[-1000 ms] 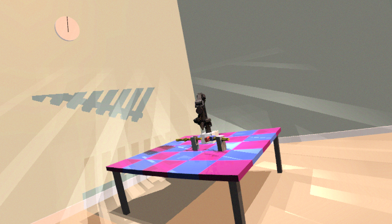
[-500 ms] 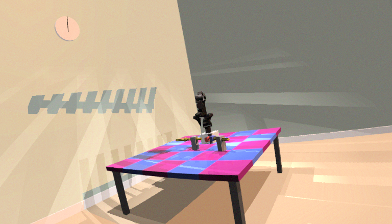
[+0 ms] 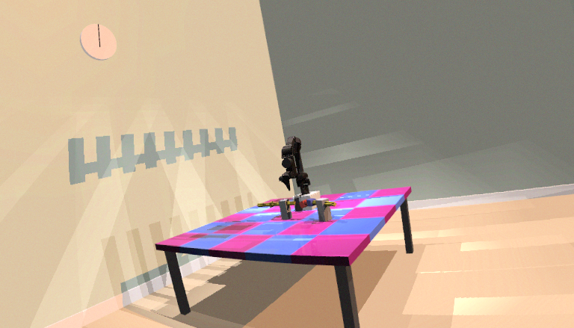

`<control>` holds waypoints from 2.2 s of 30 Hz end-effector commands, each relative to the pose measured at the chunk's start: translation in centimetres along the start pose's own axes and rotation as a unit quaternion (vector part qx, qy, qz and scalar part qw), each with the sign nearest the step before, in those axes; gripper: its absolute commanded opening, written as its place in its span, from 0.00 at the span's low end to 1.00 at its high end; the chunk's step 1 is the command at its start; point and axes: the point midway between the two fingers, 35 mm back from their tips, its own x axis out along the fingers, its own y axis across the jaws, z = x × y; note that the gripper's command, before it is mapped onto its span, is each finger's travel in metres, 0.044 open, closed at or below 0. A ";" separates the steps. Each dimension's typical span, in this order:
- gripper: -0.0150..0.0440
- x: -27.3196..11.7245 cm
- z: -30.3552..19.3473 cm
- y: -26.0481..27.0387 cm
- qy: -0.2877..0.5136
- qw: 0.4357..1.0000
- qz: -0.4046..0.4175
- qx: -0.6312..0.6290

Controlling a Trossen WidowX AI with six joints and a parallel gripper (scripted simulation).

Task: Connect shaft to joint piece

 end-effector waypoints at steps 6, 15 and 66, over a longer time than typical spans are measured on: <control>1.00 0.4 0.0 -0.4 -0.011 0.998 0.003 0.061; 1.00 0.7 0.0 -0.4 -0.010 0.981 0.005 0.193; 1.00 2.2 0.0 -0.5 -0.005 0.622 0.011 0.783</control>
